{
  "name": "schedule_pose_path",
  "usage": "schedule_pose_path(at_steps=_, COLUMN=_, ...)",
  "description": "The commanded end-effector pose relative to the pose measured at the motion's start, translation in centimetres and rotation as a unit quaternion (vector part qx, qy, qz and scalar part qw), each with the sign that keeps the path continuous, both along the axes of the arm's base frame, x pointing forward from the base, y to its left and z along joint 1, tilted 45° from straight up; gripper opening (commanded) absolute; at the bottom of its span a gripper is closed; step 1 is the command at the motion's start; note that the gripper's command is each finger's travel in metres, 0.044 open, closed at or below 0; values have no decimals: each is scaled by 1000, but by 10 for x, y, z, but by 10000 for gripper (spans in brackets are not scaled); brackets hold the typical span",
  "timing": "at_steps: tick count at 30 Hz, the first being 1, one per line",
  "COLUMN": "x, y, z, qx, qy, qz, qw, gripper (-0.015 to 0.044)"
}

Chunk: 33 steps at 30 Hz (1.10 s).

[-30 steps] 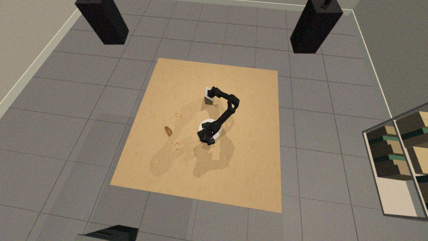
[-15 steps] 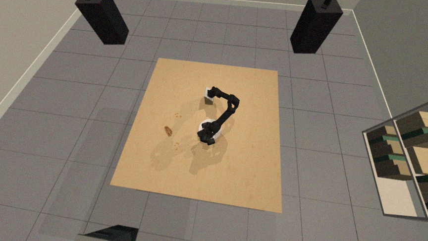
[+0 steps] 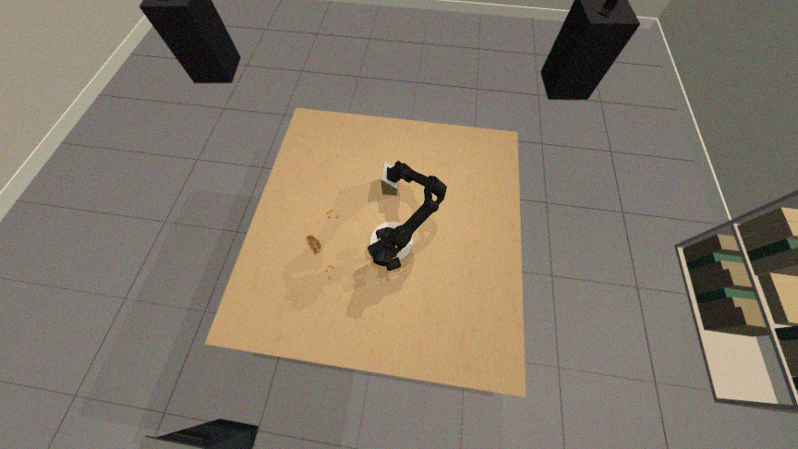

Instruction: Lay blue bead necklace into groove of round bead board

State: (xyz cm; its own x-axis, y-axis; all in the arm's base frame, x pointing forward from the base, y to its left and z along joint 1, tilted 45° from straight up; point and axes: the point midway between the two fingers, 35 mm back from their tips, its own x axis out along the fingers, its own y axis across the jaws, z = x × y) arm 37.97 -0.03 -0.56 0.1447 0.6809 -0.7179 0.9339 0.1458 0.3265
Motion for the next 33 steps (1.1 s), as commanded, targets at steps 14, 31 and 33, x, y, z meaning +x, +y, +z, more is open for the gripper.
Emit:
schedule_pose_path(at_steps=14, x=0, y=0, z=0, qx=0, qy=1, qz=0, qw=1000, gripper=210)
schedule_pose_path(at_steps=31, x=-6, y=-9, z=11, qx=3, qy=5, qz=3, qw=1000, gripper=440)
schedule_pose_path(at_steps=33, x=-6, y=-9, z=11, qx=3, qy=4, qz=3, qw=1000, gripper=440)
